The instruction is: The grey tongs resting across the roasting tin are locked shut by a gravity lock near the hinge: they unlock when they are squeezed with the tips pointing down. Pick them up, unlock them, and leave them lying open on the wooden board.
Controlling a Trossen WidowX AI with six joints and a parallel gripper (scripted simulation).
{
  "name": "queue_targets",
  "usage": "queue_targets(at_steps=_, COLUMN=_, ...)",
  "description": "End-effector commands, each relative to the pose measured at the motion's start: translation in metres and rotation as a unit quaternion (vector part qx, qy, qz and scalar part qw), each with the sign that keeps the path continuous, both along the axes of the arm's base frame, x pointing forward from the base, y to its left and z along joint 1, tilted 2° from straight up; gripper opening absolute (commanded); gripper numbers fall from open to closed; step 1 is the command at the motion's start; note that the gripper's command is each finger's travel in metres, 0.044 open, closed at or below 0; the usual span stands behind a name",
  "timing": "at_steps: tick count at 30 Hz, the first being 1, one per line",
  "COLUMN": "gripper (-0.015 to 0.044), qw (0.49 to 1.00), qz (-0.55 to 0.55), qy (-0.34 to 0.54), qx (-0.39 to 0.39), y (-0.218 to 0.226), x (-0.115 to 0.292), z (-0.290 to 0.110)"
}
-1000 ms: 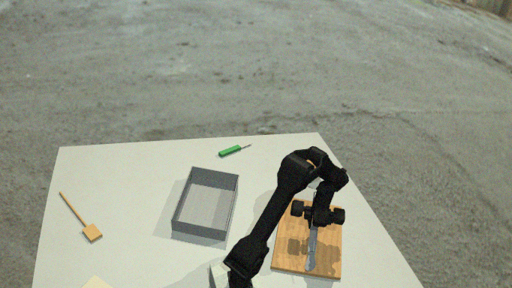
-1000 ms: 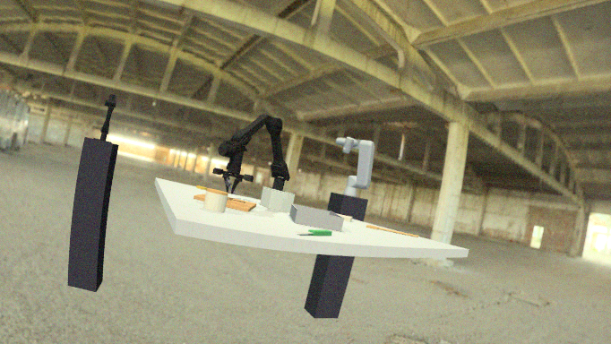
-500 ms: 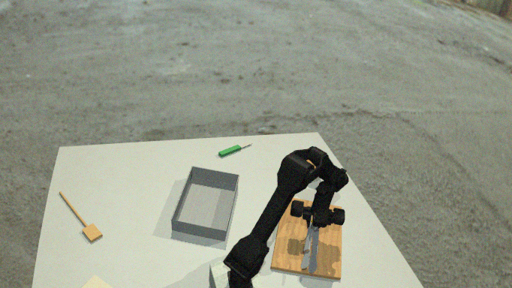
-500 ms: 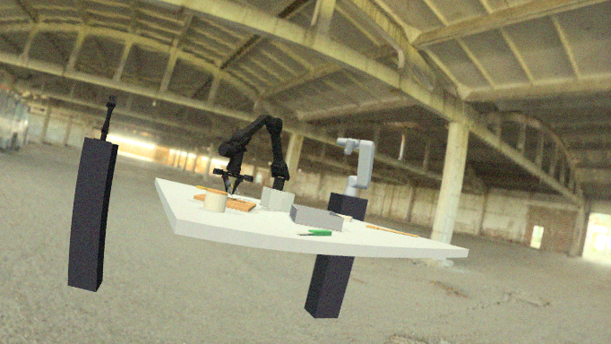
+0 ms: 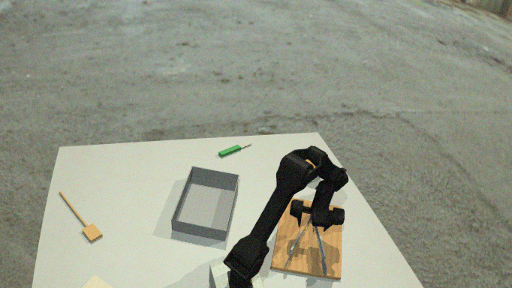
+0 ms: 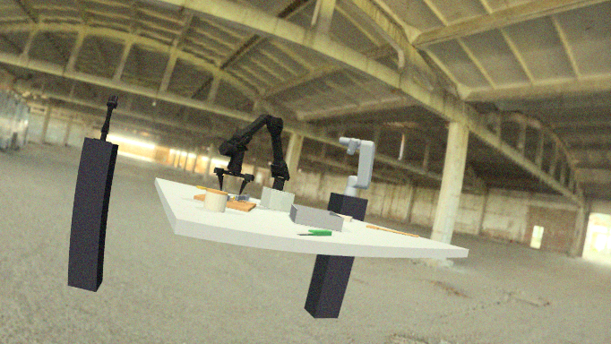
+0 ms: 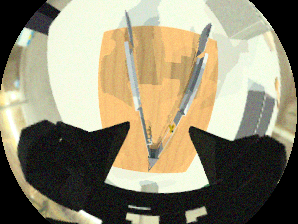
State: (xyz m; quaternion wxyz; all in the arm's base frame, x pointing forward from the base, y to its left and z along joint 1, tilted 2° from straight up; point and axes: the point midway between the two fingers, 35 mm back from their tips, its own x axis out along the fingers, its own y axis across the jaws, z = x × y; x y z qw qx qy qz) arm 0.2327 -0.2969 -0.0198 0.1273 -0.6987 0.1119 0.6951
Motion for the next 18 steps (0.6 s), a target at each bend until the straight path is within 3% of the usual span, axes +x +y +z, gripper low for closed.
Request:
queue_targets(at_steps=1, gripper=0.0440, qw=1.000, qz=0.000, qy=0.001, qx=-0.001, y=0.011, x=-0.010, z=0.020)
queue_targets(at_steps=11, gripper=0.0440, qw=1.000, qz=0.000, qy=0.004, qx=0.000, y=0.090, x=-0.073, z=0.097)
queue_targets(at_steps=18, gripper=0.0440, qw=1.000, qz=0.000, qy=0.005, qx=0.000, y=0.112, x=-0.090, z=0.108)
